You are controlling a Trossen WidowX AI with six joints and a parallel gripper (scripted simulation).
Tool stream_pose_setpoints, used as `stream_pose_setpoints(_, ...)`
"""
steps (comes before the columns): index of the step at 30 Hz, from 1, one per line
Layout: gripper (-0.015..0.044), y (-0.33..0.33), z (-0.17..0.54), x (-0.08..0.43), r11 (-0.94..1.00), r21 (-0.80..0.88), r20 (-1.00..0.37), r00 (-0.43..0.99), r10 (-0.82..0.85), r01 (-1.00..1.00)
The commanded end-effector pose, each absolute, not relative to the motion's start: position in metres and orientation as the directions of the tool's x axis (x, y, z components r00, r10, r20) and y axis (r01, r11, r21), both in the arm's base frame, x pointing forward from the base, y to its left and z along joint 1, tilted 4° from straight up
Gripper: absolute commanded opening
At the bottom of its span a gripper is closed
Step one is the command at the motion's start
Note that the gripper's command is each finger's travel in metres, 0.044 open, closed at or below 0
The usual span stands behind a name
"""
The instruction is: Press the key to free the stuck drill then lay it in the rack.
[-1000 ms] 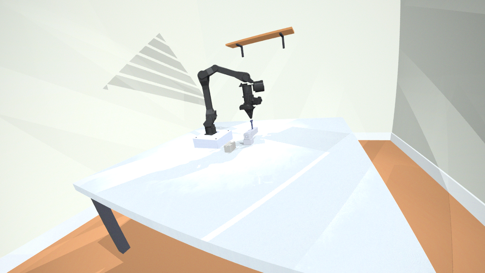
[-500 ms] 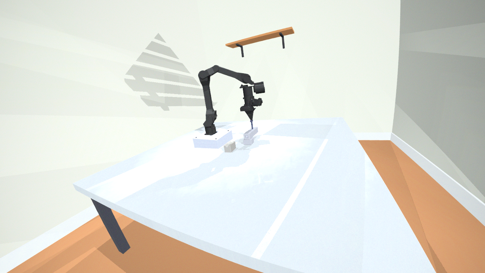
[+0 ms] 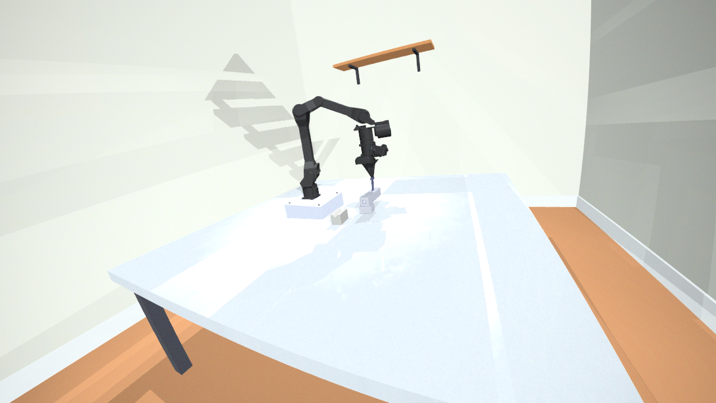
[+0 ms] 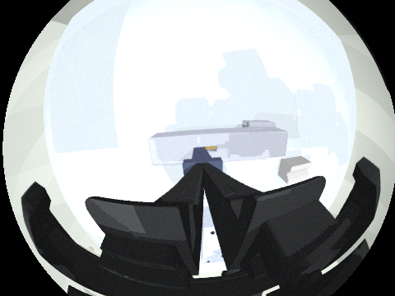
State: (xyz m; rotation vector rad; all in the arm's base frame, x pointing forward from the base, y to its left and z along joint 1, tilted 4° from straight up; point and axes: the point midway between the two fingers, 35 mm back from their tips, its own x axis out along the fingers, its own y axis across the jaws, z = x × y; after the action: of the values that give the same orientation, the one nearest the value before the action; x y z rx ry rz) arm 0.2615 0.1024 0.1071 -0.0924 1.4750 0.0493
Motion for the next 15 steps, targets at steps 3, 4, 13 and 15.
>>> stream_pose_setpoints(3,0.0,0.102,0.0987,0.2593,0.995,-0.036,-0.997,0.078,-0.028,-0.095)
stream_pose_setpoints(4,0.0,0.102,0.0983,0.2591,0.995,-0.036,-0.997,0.078,-0.028,-0.095)
stream_pose_setpoints(13,0.0,0.1018,0.0953,0.2567,0.995,-0.036,-0.997,0.078,-0.028,-0.095)
stream_pose_setpoints(15,0.0,0.1018,0.0947,0.2562,0.995,-0.036,-0.997,0.078,-0.028,-0.095)
